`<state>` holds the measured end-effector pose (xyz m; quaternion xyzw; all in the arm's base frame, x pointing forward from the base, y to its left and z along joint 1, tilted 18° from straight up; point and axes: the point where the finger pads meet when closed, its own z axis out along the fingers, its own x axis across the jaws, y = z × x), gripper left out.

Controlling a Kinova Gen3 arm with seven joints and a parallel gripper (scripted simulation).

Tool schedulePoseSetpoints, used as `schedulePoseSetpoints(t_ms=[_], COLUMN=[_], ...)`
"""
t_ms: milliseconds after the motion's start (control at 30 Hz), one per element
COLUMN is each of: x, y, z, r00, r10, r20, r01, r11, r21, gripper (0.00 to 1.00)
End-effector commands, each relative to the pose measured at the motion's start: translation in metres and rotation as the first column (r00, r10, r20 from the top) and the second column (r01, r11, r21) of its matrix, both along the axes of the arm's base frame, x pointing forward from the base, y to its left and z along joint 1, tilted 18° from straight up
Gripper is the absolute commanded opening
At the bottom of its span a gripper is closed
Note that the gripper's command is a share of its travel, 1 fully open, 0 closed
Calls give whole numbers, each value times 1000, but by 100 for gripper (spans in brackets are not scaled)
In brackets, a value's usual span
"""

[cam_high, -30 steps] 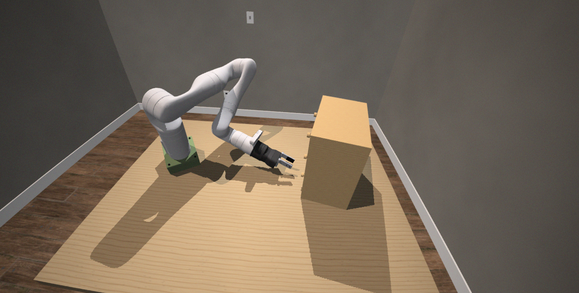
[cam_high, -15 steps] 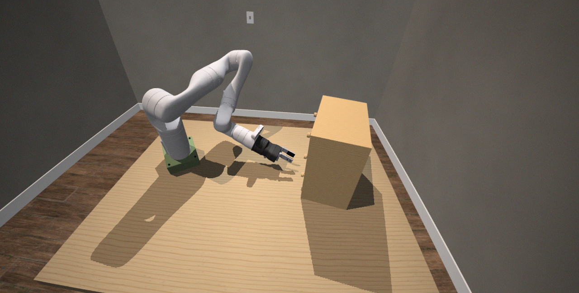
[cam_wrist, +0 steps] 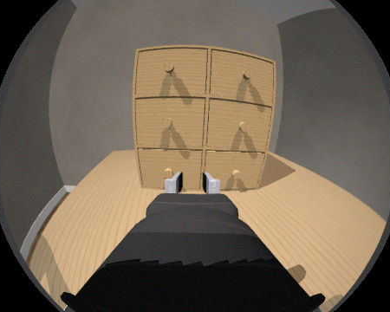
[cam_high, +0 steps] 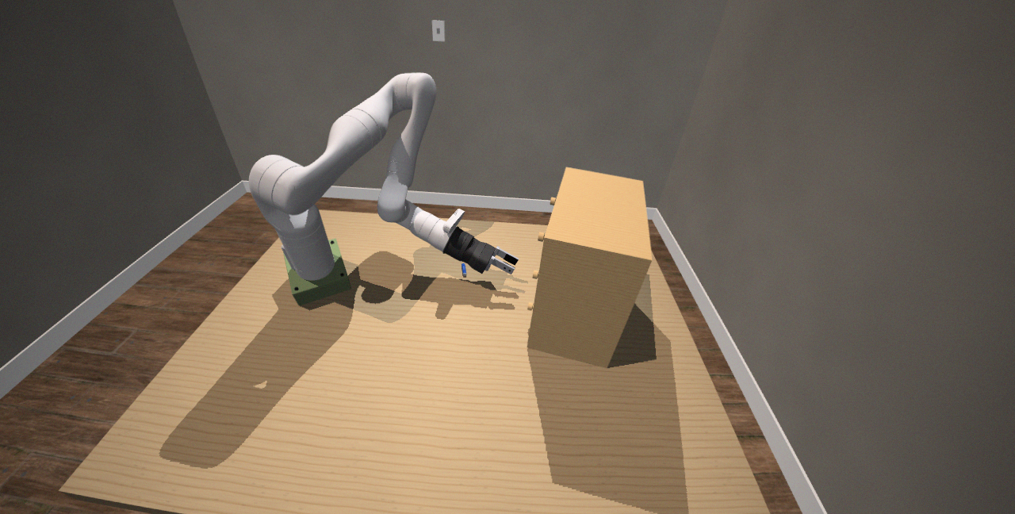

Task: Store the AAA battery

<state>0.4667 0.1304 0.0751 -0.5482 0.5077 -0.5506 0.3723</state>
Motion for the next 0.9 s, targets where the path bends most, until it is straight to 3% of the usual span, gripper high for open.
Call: schedulePoseSetpoints(t_ms=[0, 867], x=[-1, -9], y=[15, 69], z=[2, 4], r00=[1000, 1000], r10=[12, 12], r20=[3, 3], r01=[-12, -12], r11=[1000, 1000], r21=[17, 17], gripper=[67, 67])
